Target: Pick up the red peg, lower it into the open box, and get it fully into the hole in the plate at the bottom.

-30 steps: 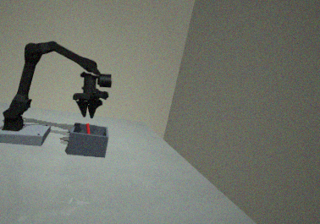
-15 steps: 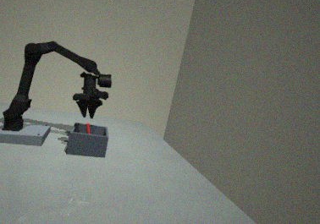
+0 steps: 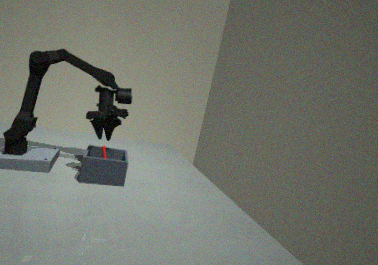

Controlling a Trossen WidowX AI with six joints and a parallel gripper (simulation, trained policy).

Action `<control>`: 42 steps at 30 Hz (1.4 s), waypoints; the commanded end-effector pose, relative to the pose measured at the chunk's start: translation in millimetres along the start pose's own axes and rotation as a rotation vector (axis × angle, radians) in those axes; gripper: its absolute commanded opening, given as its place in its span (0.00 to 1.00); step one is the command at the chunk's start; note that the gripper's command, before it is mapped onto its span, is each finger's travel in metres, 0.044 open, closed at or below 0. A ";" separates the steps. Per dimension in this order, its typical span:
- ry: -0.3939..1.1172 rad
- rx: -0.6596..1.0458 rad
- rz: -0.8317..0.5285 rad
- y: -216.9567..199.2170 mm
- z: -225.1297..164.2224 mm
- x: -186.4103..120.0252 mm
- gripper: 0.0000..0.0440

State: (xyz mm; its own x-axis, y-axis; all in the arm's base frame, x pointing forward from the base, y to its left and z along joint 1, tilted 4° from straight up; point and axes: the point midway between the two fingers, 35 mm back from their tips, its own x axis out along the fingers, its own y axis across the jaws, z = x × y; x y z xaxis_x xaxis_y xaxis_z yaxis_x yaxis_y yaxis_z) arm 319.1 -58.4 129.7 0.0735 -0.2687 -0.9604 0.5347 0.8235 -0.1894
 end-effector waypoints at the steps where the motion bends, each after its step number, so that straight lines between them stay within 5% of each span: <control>1: 0.001 -0.003 0.003 0.6 0.2 0.6 0.73; 42: -0.003 0.007 0.008 1.9 4.5 4.4 0.73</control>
State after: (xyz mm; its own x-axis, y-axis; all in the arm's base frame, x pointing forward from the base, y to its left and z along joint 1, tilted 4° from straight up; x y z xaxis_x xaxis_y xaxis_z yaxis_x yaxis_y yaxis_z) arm 323.2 -60.4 126.1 0.0777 -0.2666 -0.9607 0.5416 0.8203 -0.1839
